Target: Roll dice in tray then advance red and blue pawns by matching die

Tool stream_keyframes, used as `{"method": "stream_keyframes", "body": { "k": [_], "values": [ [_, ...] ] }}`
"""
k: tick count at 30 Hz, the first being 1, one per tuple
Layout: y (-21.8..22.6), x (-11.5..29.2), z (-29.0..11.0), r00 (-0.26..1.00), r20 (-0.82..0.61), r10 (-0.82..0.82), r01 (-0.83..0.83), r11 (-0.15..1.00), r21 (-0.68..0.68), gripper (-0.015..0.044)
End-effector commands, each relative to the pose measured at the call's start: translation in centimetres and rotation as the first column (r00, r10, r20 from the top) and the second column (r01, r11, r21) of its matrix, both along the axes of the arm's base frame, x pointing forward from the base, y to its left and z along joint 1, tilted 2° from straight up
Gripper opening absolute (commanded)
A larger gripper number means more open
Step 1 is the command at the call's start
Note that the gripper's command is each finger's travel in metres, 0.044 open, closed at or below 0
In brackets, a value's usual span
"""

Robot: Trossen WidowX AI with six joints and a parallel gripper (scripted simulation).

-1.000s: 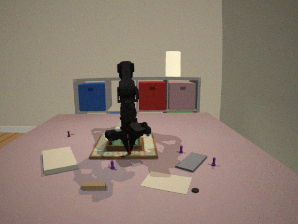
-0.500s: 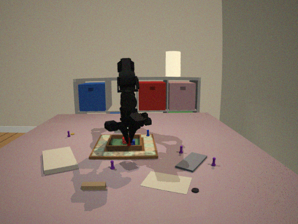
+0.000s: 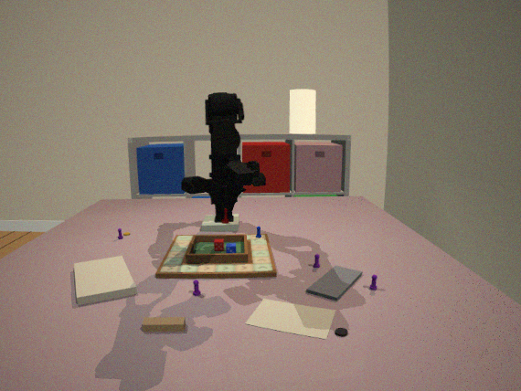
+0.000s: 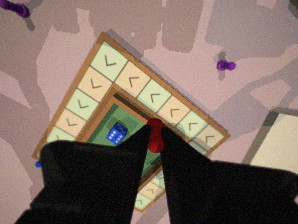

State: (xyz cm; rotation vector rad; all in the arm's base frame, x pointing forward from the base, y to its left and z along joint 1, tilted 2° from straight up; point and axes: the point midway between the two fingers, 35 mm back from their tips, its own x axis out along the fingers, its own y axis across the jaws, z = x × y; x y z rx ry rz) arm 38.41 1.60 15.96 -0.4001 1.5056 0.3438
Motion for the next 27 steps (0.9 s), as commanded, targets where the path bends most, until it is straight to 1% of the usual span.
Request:
{"method": "stream_keyframes", "body": {
  "k": [1,12,27],
  "values": [
    [0.1,-0.2,1.1,1.0,-0.001,-0.002,0.002,1.0,0.003,0.0],
    [2.8,-1.8,-0.9,1.0,-0.002,-0.002,0.003,1.0,0.006,0.0],
    [6.4,-5.0,-4.2,1.0,-0.007,-0.003,0.003,1.0,0.013,0.0]
  ]
}}
